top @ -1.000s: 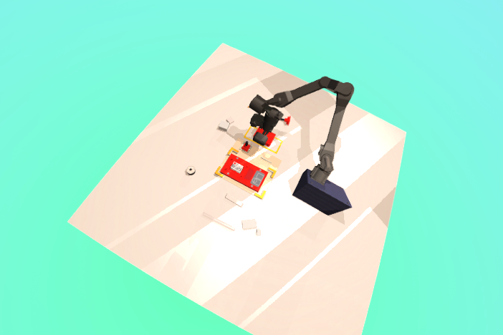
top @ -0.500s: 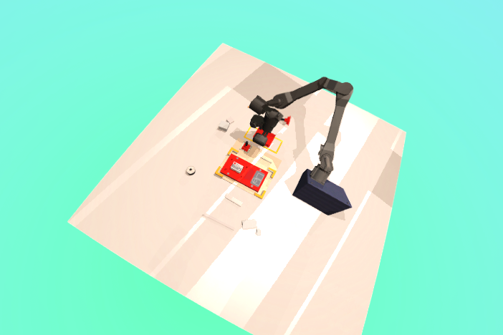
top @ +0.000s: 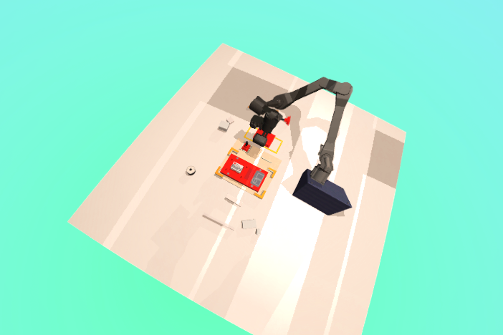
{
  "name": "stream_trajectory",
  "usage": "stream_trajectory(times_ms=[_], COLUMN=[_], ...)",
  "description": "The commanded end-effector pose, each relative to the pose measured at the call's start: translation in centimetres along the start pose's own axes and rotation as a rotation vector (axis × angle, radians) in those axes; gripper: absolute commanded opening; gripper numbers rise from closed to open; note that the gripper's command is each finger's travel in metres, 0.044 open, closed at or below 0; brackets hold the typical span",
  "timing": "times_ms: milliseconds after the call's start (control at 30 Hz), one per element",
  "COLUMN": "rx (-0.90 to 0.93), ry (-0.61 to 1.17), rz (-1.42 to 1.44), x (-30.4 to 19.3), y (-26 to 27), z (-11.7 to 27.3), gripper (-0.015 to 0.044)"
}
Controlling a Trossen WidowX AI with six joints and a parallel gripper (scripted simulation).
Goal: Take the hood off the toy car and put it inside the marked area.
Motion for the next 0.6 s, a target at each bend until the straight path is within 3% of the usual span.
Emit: stream_trajectory(times_ms=[0, 300, 567], rx=[0.000, 0.000, 0.003], ry=[-0.001, -0.001, 0.000], rz=[-0.001, -0.001, 0.000], x=[0.0, 0.0, 0.2], y=[0.0, 0.0, 0.1], z=[0.0, 0.0, 5.7], gripper=[0.0210, 0.0440, 0.0440])
Point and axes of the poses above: the point midway between the two fingers, 35 mm back from their tips, its own z axis back along the fingers, its own y axis across the jaws, x = y × z, the point moved 1 cm from there along z, back along the fingers, and after that the axes turned 2 degrees about -z, right-handed, at the moved point
